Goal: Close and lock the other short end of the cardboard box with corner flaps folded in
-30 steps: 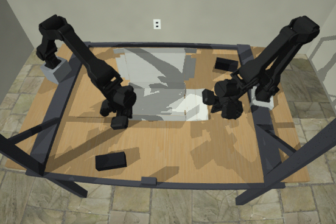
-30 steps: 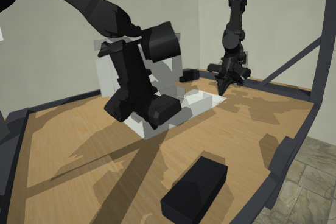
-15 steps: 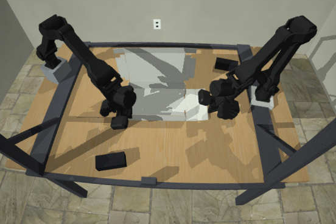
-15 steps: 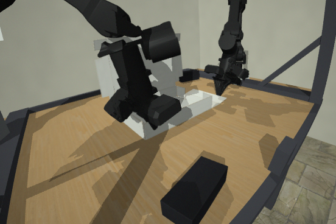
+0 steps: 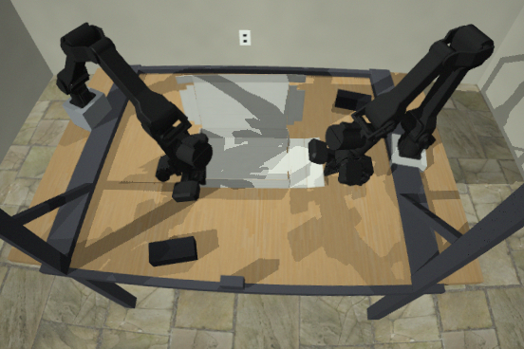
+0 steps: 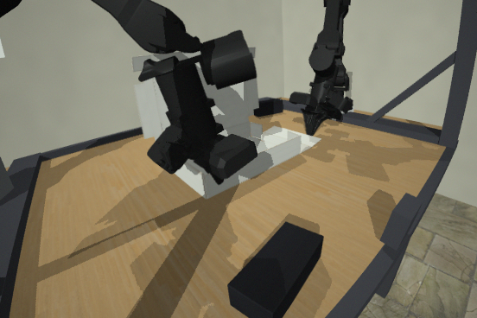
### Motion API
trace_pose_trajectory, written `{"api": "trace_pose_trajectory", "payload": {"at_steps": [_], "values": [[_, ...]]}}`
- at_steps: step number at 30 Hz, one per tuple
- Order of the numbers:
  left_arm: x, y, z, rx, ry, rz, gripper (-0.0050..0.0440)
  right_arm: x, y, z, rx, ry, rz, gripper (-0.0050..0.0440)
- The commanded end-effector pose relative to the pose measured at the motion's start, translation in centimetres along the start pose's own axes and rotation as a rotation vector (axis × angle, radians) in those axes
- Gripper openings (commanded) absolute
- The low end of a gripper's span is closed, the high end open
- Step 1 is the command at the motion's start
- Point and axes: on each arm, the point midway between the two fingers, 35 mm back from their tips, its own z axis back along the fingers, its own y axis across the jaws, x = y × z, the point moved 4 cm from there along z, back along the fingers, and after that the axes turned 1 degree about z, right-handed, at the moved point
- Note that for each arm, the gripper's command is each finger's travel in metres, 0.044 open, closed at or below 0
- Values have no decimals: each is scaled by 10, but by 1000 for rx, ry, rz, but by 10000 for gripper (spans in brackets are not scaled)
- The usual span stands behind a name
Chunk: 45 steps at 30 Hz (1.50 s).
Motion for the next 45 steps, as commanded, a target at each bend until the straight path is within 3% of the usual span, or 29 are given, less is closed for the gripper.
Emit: {"api": "trace_pose_trajectory", "payload": {"at_steps": [1,45], "values": [[-8,4,13,24,32,0,6,2,-13,6,-40,-10,-5,0],[-8,4,13,25,30,0,6,-6,-30,33,-42,-6,-6,0]]}}
